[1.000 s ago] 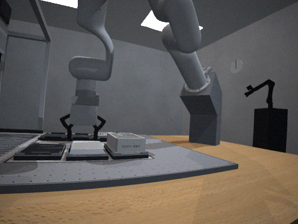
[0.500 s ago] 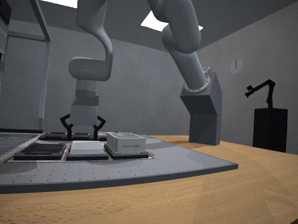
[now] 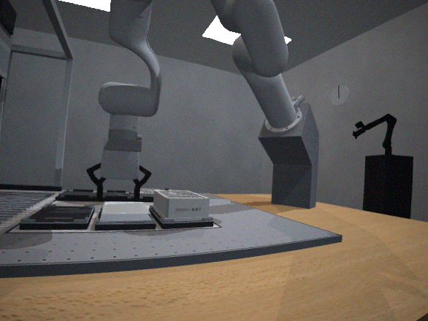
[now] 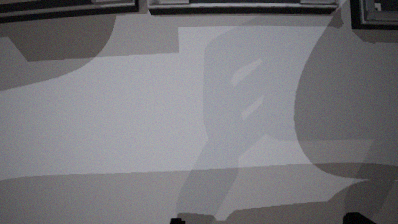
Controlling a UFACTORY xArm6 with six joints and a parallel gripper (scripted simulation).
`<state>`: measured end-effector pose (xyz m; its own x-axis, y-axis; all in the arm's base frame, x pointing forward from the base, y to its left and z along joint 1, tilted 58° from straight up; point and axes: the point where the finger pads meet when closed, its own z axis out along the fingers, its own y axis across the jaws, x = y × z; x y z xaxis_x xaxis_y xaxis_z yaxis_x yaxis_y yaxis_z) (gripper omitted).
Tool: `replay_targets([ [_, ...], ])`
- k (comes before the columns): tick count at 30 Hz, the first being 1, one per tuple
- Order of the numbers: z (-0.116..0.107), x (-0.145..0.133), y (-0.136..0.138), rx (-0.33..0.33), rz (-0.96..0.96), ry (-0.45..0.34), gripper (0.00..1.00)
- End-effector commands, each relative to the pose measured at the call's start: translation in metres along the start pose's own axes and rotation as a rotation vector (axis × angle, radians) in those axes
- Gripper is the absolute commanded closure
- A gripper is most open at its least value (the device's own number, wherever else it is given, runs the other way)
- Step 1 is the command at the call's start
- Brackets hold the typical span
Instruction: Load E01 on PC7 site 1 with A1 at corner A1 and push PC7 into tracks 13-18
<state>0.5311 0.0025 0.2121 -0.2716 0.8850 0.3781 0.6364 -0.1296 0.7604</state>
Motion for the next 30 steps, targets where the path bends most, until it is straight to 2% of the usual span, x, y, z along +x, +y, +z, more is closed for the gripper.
replay_targets([
  [1,-0.001,-0.001,0.001,-0.002,0.000,-0.001,0.00],
  [30,-0.001,-0.013,0.001,-0.002,0.000,-0.001,0.00],
])
